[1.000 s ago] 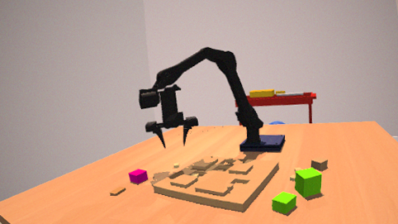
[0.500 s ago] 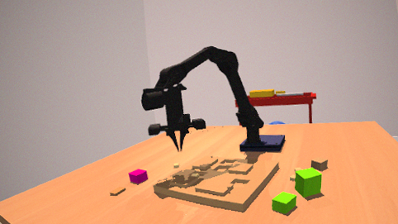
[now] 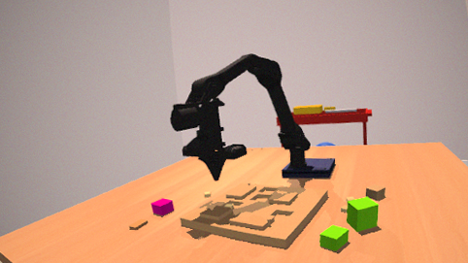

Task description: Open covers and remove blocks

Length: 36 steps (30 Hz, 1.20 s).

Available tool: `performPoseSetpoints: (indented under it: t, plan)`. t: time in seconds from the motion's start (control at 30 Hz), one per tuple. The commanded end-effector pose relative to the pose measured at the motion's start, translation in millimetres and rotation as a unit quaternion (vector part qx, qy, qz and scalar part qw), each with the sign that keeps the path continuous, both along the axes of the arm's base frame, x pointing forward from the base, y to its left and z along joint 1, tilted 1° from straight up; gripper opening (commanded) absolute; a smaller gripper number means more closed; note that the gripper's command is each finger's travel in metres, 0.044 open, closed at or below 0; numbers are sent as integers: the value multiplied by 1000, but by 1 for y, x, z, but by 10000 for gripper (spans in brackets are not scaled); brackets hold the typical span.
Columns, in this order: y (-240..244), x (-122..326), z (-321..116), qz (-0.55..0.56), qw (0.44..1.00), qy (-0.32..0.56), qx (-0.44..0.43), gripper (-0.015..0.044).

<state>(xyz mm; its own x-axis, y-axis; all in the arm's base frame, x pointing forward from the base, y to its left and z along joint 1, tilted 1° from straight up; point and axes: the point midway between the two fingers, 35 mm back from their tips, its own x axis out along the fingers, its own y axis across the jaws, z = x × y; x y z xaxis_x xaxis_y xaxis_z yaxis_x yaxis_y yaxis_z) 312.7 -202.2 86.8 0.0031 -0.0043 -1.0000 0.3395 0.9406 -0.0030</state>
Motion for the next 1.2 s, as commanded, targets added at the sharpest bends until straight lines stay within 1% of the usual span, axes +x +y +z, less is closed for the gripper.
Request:
performPoseSetpoints:
  t: [0.0, 0.13, 0.33, 0.97, 1.17]
  plan:
    - [24, 20, 1, -373, 928, -2, 4, 0]
    - [31, 25, 0, -463, 886, -2, 5, 0]
    - [38, 29, 0, -587, 810, -2, 6, 0]
    - [39, 30, 0, -591, 807, -2, 6, 0]
    - [38, 31, -19, -591, 807, -2, 6, 0]
